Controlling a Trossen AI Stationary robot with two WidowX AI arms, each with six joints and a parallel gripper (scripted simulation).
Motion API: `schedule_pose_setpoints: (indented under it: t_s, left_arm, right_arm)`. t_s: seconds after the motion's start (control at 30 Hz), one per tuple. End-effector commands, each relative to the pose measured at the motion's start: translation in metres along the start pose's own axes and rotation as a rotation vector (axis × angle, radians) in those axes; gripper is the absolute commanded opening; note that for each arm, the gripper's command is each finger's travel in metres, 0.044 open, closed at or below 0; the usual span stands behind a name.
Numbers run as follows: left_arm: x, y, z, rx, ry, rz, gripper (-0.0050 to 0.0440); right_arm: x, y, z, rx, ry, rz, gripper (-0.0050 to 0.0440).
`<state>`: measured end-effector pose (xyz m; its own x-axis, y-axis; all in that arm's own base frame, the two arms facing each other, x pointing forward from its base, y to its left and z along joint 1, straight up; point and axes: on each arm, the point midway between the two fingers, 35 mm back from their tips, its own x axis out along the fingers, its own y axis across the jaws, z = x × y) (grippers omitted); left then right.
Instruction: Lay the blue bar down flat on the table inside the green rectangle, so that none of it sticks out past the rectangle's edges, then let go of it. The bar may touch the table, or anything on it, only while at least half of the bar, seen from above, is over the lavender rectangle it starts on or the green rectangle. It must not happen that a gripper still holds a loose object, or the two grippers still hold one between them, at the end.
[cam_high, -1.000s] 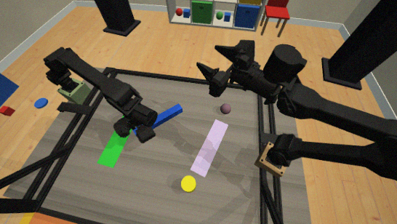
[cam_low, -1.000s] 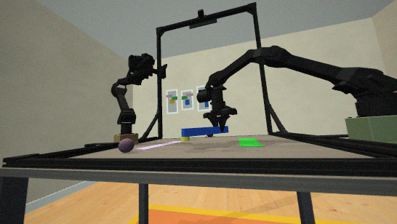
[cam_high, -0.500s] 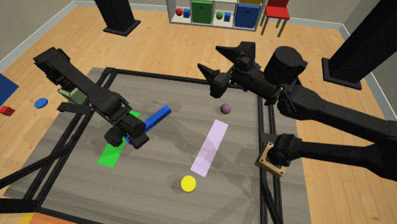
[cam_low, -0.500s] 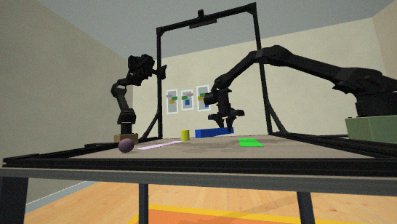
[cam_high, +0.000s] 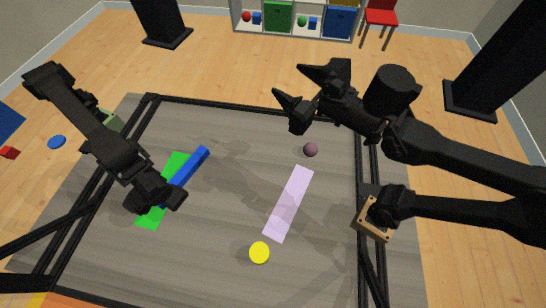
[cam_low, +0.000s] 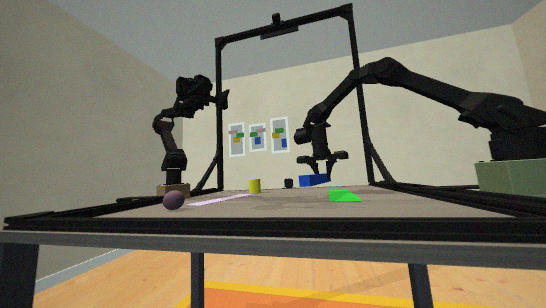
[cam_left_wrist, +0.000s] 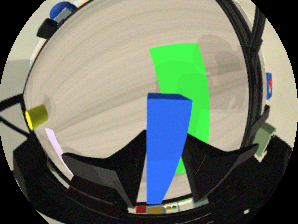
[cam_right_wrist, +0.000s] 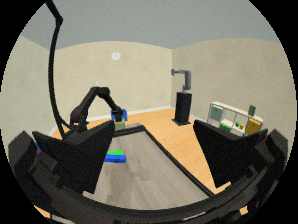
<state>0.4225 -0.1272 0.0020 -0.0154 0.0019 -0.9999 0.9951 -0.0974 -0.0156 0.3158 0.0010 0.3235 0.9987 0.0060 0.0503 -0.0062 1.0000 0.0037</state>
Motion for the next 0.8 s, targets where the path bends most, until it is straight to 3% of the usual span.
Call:
schedule_pose_setpoints:
  t_s: [0.0, 0.4, 0.7, 0.77]
  left_arm:
    - [-0.006, -0.012, 0.018, -0.085, -0.001, 0.016, 0.0]
    - [-0.005, -0.042, 0.049, -0.272, -0.003, 0.015, 0.0]
    - [-0.004, -0.042, 0.05, -0.276, -0.003, 0.015, 0.0]
    - [0.005, -0.041, 0.05, -0.28, -0.003, 0.015, 0.0]
  right_arm:
    - [0.0, -0.001, -0.001, -0.004, 0.0, -0.006, 0.044]
    - [0.0, -0.001, -0.001, -0.004, 0.0, -0.006, 0.044]
    - [0.0, -0.001, -0.001, -0.004, 0.0, -0.006, 0.044]
    - [0.0, -0.001, -0.001, -0.004, 0.0, -0.006, 0.044]
